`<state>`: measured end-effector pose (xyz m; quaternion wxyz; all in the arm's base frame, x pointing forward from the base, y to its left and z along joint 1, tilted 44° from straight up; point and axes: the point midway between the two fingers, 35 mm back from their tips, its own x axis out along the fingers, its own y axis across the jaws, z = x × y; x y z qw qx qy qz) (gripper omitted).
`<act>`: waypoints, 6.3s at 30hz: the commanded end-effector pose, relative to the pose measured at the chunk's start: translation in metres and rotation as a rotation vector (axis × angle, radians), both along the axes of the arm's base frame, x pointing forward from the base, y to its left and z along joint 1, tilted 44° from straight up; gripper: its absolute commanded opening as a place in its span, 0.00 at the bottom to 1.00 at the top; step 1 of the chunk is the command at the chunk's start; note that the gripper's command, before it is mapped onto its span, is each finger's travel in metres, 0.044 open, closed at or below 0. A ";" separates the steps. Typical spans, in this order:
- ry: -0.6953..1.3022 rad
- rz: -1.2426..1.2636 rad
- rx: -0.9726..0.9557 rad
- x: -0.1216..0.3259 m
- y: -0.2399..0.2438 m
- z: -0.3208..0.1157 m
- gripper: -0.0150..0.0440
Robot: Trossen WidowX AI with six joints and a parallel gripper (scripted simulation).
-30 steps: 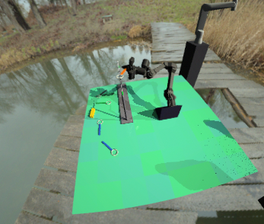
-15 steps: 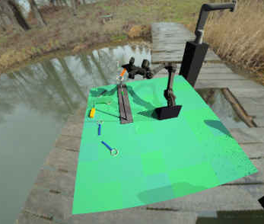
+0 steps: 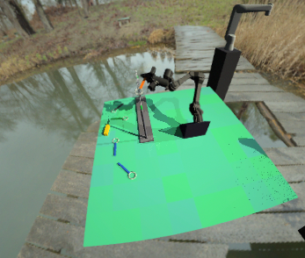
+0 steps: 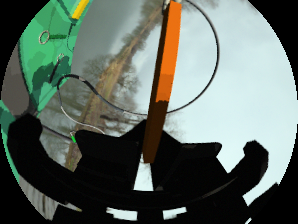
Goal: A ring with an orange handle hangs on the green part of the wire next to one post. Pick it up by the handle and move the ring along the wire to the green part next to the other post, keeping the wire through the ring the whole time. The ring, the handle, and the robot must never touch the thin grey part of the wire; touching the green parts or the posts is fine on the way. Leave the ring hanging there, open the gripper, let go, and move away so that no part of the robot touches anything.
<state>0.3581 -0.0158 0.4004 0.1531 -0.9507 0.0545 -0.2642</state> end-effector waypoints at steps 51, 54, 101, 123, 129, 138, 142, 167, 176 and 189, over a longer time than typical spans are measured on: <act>-0.090 0.009 0.529 -0.014 -0.098 -0.059 0.00; -0.101 0.010 0.603 -0.015 -0.105 -0.069 0.00; -0.224 0.114 1.694 -0.002 -0.114 -0.242 0.00; -0.268 0.124 1.936 0.004 -0.080 -0.285 0.00; -0.269 0.125 1.948 0.004 -0.075 -0.290 0.00; -0.270 0.126 1.954 0.005 -0.068 -0.297 0.00; -0.269 0.126 1.955 0.006 -0.065 -0.300 0.00; -0.268 0.128 1.955 0.008 -0.054 -0.316 0.00; -0.268 0.128 1.955 0.007 -0.062 -0.325 0.00; -0.268 0.128 1.955 0.007 -0.062 -0.325 0.00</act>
